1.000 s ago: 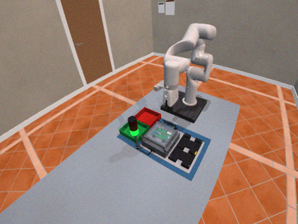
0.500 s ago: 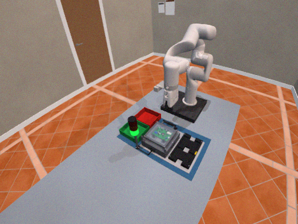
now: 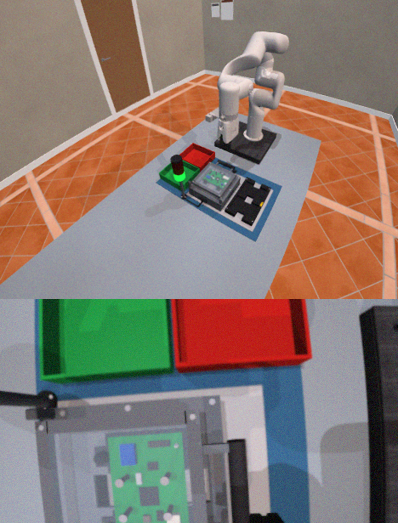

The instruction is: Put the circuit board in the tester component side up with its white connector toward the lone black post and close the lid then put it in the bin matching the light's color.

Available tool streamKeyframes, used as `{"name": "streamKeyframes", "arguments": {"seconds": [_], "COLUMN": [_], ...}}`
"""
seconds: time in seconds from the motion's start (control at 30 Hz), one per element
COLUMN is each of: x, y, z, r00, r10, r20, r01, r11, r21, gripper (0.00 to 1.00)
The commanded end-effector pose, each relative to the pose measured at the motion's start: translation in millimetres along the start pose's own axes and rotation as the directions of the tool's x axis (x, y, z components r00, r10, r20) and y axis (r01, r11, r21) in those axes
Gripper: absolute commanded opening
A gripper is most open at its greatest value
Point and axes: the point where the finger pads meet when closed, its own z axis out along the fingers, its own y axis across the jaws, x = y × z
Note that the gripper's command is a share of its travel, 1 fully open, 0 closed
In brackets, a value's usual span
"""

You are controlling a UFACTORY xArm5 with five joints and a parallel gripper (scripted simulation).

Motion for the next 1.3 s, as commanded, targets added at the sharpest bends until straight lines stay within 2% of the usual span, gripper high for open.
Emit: {"name": "streamKeyframes", "arguments": {"seconds": [0.0,0.07,0.2,0.57,0.63,0.73,0.9,1.13,1.2,1.27], "x": [-0.1,-0.1,-0.1,-0.1,-0.1,-0.1,-0.1,-0.1,-0.1,-0.1], "y": [-1.1,-1.1,-1.1,-1.1,-1.1,-1.1,-1.1,-1.1,-1.1,-1.1], "z": [-1.3,-1.3,-1.3,-1.3,-1.3,-1.3,-1.3,-1.3,-1.3,-1.3], "r00": [0.995,0.995,0.977,0.862,0.862,0.793,0.708,0.560,0.560,0.492], "r10": [0.101,0.101,0.215,0.507,0.507,0.609,0.706,0.829,0.829,0.871], "r20": [0.001,0.001,0.001,0.002,0.002,0.003,0.003,0.003,0.003,0.003], "r01": [-0.101,-0.101,-0.215,-0.507,-0.507,-0.609,-0.706,-0.829,-0.829,-0.871], "r11": [0.995,0.995,0.977,0.862,0.862,0.793,0.708,0.560,0.560,0.492], "r21": [0.004,0.004,0.004,0.003,0.003,0.003,0.002,0.002,0.002,0.002], "gripper": [0.00,0.00,0.00,0.00,0.00,0.00,0.00,0.00,0.00,0.00]}}
